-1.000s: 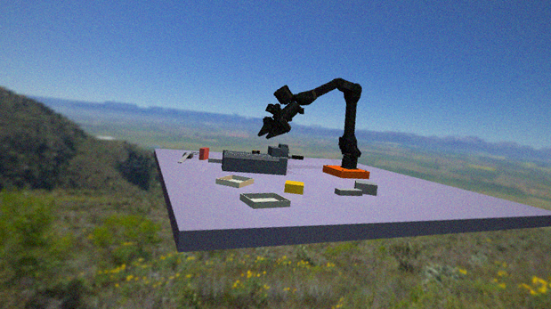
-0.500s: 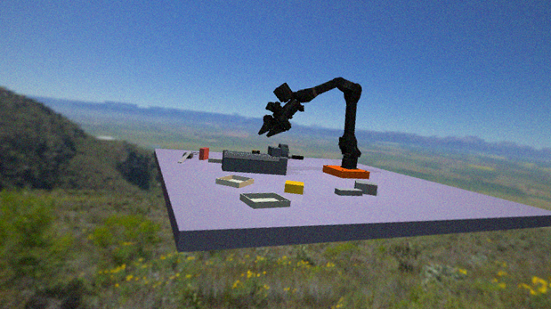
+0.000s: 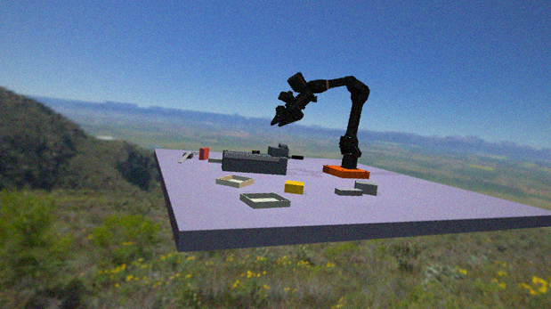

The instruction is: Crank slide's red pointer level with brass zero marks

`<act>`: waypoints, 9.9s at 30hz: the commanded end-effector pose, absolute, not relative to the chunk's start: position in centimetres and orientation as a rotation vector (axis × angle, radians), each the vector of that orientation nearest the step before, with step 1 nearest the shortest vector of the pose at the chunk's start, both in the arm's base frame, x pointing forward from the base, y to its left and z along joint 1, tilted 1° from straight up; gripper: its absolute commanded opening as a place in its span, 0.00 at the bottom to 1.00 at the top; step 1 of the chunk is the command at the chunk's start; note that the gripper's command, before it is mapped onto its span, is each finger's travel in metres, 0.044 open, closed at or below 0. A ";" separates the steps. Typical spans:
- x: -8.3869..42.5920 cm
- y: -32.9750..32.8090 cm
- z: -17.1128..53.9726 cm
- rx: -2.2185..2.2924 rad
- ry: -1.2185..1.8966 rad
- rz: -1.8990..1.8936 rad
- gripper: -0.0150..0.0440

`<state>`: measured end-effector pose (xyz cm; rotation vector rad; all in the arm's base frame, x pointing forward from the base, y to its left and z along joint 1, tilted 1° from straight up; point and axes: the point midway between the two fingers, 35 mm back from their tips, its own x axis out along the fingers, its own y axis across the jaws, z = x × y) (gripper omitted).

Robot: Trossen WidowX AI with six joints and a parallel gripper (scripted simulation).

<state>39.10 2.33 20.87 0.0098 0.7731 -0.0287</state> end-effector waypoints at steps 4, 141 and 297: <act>35.0 4.4 20.5 0.044 0.778 -0.089 1.00; 30.6 5.4 9.1 0.083 0.751 -0.153 0.25; 30.3 2.4 3.9 0.076 0.751 -0.160 1.00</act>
